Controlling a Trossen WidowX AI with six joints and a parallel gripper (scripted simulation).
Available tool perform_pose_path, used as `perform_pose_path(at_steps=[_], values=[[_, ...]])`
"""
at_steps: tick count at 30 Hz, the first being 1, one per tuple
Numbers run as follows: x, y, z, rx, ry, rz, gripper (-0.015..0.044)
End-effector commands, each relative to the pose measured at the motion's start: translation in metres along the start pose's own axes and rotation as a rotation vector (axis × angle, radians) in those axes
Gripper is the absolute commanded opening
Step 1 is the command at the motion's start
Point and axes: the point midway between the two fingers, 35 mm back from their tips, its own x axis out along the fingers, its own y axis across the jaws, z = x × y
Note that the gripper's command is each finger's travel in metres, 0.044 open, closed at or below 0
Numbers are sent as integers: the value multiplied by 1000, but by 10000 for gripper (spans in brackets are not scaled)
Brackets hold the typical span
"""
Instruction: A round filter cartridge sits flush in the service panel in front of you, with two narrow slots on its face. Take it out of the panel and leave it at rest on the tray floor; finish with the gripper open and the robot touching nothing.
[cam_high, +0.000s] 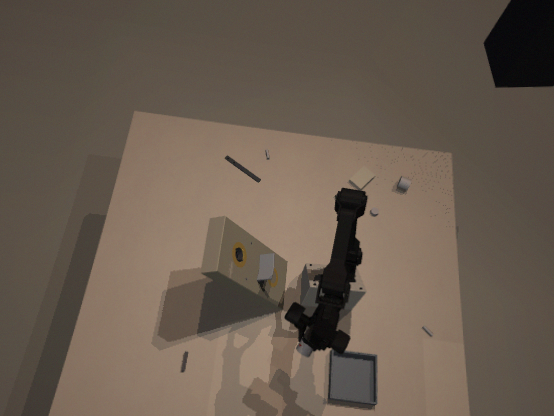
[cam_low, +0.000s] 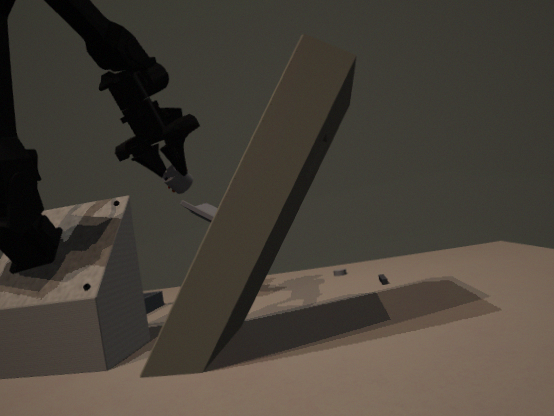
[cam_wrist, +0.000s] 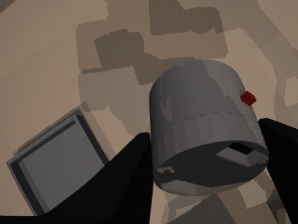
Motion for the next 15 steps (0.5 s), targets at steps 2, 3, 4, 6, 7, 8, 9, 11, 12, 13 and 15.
perform_pose_path(at_steps=[2, 3, 4, 6, 7, 8, 9, 11, 12, 13, 15], values=[[9, 24, -3, -66, -11, 44, 0], [14, 33, -5, -88, -13, 58, 0], [18, 41, -8, -111, -15, 72, 0], [26, 58, -14, -155, -18, 100, 0], [30, 66, -18, -177, -19, 114, 0], [34, 74, -22, -200, -20, 127, 0], [37, 82, -26, -222, -21, 141, 0], [45, 96, -35, -267, -21, 168, 0], [49, 103, -39, -290, -22, 182, 0], [52, 110, -44, -313, -21, 195, 0], [59, 123, -55, -358, -20, 222, 0]])
